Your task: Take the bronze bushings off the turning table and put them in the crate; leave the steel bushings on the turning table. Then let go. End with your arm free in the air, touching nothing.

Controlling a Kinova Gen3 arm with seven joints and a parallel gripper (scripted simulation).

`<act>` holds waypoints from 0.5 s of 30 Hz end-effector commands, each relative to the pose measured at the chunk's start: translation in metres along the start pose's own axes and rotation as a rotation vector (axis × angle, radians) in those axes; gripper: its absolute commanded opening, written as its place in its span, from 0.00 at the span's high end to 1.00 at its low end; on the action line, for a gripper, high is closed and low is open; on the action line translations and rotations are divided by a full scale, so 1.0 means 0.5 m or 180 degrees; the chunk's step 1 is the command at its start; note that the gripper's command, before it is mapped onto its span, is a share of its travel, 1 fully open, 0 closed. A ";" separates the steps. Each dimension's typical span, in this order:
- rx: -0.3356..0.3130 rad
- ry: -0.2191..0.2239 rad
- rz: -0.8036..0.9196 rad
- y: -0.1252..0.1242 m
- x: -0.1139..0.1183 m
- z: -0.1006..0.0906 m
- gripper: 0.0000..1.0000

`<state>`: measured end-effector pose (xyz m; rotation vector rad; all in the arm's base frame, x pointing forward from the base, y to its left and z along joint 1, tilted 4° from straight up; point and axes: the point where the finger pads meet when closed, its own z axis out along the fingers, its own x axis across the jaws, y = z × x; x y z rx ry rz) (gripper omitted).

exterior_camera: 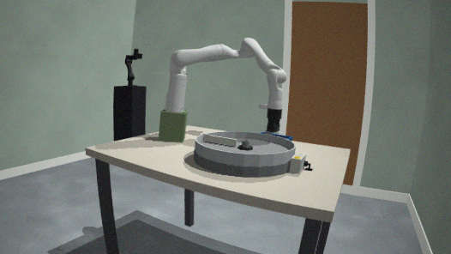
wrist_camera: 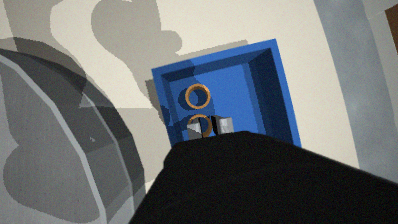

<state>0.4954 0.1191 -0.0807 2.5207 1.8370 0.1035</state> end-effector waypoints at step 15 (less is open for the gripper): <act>-0.0010 0.0012 -0.0002 0.002 0.004 -0.015 0.58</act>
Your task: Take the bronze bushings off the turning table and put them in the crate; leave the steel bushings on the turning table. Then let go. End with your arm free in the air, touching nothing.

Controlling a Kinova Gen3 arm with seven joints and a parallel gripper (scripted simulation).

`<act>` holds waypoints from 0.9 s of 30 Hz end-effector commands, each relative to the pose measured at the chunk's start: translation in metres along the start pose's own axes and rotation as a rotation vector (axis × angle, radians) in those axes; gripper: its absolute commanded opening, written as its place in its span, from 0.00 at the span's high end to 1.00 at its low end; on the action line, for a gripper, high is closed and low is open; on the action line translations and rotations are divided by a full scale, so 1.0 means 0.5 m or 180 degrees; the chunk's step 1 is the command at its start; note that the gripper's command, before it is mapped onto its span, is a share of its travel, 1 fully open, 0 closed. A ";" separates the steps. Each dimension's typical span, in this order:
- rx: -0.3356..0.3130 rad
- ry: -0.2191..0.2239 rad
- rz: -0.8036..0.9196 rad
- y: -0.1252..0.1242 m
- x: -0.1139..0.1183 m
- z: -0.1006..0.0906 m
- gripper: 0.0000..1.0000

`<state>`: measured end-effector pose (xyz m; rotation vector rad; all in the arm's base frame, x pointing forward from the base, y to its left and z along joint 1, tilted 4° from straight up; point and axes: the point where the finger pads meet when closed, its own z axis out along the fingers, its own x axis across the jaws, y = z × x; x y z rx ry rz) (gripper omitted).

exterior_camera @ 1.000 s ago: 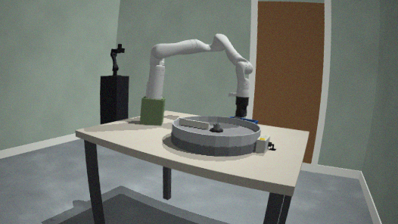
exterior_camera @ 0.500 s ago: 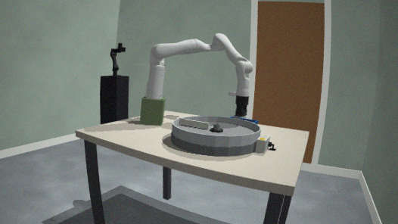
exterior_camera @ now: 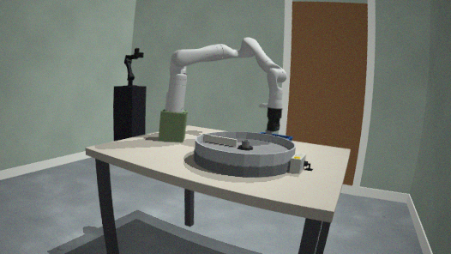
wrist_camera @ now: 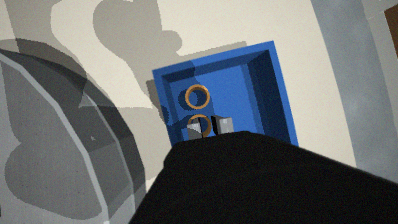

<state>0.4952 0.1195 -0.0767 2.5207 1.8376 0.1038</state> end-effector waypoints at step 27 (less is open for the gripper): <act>-0.0010 0.0011 -0.0001 0.002 0.004 -0.021 0.58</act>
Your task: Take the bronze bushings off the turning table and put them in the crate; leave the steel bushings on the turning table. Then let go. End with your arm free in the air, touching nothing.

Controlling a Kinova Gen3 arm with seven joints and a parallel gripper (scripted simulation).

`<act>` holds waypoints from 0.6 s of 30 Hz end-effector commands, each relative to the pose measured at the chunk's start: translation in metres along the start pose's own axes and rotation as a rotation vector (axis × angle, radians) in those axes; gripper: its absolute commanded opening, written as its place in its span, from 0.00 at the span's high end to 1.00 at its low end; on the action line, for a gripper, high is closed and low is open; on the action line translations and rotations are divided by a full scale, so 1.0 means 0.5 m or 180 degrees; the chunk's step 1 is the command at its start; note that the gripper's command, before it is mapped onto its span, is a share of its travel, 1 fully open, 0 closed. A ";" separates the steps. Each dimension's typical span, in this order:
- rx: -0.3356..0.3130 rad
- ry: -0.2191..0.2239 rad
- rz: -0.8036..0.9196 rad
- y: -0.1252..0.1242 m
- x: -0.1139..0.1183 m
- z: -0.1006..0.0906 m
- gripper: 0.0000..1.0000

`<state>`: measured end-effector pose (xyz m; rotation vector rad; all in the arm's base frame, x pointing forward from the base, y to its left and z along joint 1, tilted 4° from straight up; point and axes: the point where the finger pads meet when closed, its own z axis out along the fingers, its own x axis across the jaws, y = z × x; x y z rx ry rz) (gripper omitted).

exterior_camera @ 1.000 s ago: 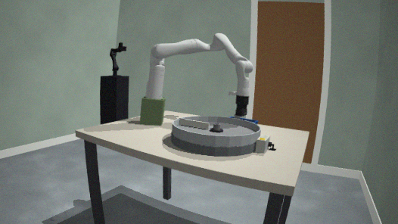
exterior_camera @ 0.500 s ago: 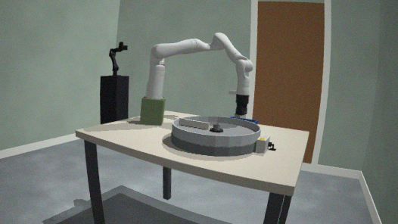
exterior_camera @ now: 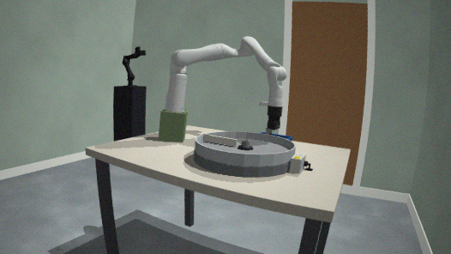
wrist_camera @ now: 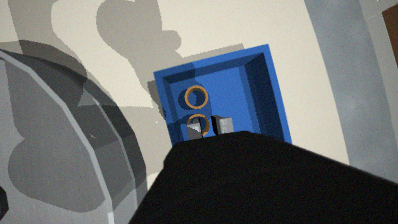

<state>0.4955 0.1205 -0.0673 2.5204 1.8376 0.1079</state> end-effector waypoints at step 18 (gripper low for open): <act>-0.0005 0.0004 0.0000 0.001 0.002 -0.013 0.58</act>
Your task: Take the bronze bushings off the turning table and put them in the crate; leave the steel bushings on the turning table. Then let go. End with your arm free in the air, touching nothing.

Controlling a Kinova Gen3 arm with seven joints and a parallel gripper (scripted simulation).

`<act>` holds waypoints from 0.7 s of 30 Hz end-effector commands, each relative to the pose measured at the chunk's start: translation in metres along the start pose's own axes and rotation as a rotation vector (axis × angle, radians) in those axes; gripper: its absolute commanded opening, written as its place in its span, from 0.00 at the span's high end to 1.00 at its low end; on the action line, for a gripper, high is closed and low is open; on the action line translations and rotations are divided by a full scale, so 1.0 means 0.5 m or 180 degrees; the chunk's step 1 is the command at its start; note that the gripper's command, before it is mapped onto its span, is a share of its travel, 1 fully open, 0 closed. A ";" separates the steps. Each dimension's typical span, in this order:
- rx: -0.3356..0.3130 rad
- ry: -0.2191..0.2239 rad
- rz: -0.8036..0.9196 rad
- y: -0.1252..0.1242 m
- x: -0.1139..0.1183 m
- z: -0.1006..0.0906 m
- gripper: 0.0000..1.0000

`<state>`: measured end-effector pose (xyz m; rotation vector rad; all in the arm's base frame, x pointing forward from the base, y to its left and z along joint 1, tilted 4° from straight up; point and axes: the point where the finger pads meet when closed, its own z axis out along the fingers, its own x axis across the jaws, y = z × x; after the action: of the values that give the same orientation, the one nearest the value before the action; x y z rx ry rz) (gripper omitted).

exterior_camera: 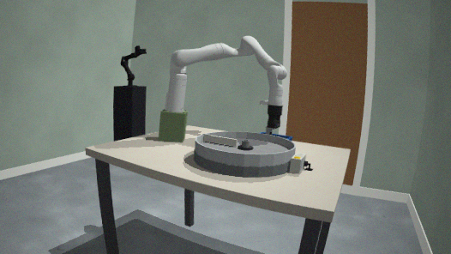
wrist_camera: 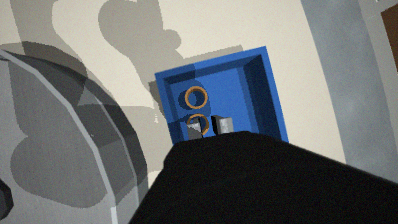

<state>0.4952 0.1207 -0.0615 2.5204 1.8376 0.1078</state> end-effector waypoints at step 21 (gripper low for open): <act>-0.0004 0.0003 0.0001 0.001 0.000 -0.145 0.58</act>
<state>0.4876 0.1170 -0.0053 2.5233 1.8384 0.0877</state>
